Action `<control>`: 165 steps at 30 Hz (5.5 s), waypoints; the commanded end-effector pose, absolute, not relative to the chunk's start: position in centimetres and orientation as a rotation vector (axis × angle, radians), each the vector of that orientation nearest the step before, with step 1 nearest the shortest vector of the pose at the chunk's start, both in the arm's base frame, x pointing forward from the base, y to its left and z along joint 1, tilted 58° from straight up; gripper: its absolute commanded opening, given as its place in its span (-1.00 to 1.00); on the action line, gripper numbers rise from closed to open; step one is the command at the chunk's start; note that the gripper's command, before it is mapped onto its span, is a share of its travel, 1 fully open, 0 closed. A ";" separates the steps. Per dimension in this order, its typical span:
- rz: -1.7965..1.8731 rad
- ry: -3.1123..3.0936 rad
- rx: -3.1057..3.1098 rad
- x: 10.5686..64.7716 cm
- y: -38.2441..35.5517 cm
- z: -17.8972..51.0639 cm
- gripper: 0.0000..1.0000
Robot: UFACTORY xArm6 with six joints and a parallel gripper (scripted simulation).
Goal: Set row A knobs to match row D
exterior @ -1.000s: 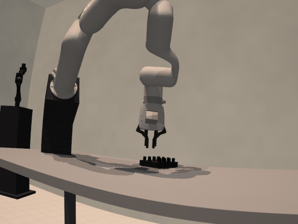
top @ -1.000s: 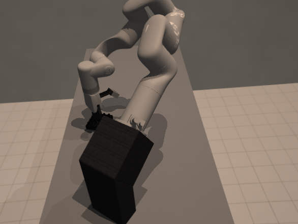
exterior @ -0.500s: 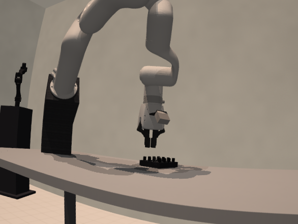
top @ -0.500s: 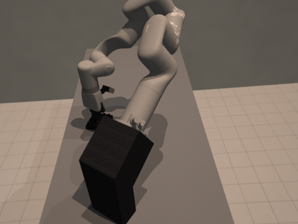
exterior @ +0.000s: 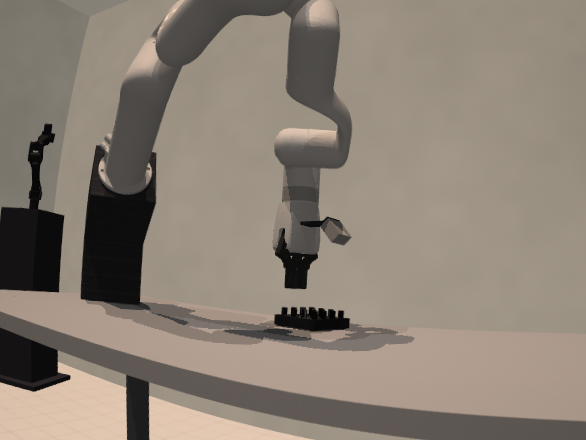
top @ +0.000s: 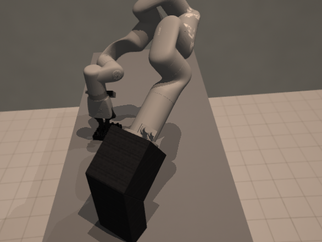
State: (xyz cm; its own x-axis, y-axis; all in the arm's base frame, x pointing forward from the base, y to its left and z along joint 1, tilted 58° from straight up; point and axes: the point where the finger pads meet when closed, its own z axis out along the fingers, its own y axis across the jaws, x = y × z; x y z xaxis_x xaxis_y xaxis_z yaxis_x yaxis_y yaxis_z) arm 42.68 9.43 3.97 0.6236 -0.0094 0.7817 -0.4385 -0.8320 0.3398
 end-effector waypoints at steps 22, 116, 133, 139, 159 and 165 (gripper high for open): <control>0.754 0.441 2.183 42.4 9.8 4.2 -0.61; 0.322 1.177 1.793 42.6 9.6 4.1 -0.61; 0.321 1.178 1.793 43.8 8.5 3.0 -0.61; 0.321 1.178 1.793 44.2 8.2 2.7 -0.61; 0.321 1.178 1.793 44.9 7.6 2.2 -0.61; 0.321 1.178 1.793 44.9 7.6 2.2 -0.61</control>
State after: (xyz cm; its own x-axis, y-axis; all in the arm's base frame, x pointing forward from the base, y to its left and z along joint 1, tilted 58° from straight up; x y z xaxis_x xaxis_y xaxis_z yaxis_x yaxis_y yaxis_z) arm 44.89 7.50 2.13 0.5060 0.8229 -0.2585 0.5793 -0.1022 0.8087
